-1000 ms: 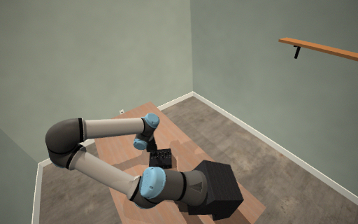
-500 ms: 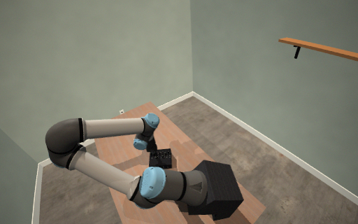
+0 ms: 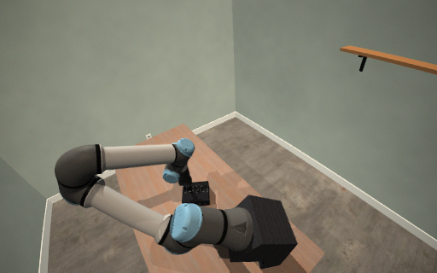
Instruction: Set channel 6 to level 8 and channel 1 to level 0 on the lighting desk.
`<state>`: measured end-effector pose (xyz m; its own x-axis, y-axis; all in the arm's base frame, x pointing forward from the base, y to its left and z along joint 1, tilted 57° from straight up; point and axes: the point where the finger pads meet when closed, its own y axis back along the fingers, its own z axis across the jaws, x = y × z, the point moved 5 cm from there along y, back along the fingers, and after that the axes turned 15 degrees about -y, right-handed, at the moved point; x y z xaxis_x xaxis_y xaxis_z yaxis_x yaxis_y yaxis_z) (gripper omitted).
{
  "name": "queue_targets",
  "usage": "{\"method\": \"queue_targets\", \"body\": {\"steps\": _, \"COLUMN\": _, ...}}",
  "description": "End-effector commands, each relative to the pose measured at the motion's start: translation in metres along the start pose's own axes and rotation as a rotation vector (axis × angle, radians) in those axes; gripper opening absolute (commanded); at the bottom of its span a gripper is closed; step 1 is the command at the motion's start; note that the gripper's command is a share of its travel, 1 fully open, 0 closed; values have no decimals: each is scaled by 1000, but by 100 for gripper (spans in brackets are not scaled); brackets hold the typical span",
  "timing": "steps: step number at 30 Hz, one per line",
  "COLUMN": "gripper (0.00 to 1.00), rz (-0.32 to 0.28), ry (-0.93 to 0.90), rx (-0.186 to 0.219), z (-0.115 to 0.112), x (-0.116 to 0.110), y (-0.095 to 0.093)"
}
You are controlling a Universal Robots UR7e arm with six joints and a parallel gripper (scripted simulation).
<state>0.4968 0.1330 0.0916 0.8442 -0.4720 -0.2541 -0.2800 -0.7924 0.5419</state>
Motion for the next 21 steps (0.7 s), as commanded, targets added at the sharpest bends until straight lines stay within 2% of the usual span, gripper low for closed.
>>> {"method": "queue_targets", "body": {"steps": 1, "gripper": 0, "rz": 1, "ry": 0, "rx": 0, "z": 0, "x": -1, "y": 0}}
{"method": "queue_targets", "body": {"steps": 21, "gripper": 0, "rz": 1, "ry": 0, "rx": 0, "z": 3, "x": -11, "y": 0}}
